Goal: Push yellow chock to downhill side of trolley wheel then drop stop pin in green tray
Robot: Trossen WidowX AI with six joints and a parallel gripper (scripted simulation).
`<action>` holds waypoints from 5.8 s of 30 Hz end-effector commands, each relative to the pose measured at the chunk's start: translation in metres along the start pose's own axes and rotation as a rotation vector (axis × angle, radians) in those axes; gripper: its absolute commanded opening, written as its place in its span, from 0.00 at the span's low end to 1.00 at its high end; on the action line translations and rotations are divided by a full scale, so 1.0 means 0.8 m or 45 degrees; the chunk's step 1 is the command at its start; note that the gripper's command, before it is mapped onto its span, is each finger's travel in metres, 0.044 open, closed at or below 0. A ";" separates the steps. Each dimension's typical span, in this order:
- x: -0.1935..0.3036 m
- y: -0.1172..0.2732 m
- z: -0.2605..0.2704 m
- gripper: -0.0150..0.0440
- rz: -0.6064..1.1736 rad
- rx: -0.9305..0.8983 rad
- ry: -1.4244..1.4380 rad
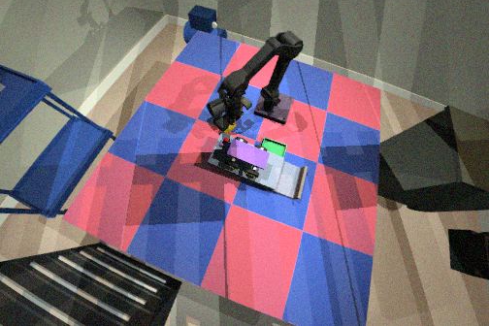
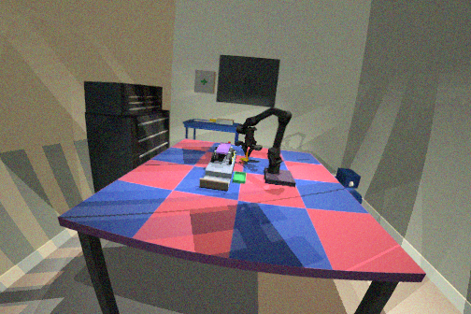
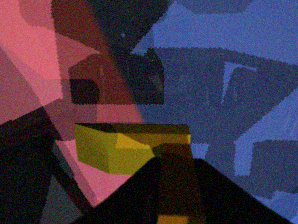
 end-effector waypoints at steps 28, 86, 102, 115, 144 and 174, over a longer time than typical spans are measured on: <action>0.000 0.127 0.002 0.25 0.002 -0.013 0.001; 0.000 0.139 0.003 0.25 -0.017 -0.012 1.958; 0.000 0.139 0.003 0.25 -0.021 -0.013 2.662; 0.000 0.139 0.003 0.25 -0.023 -0.012 3.112; -0.001 0.139 0.004 0.25 -0.028 -0.012 4.393; 0.081 0.137 0.018 0.25 -0.035 -0.026 4.504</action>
Point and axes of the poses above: the point midway between the two fingers, 35 mm back from their tips, its own y axis back along the fingers, its own z axis across the jaws, x = y × z, the point moved 5 cm from there along y, back along the fingers, and after that the axes turned 15 degrees about y, right-handed, at the moved point
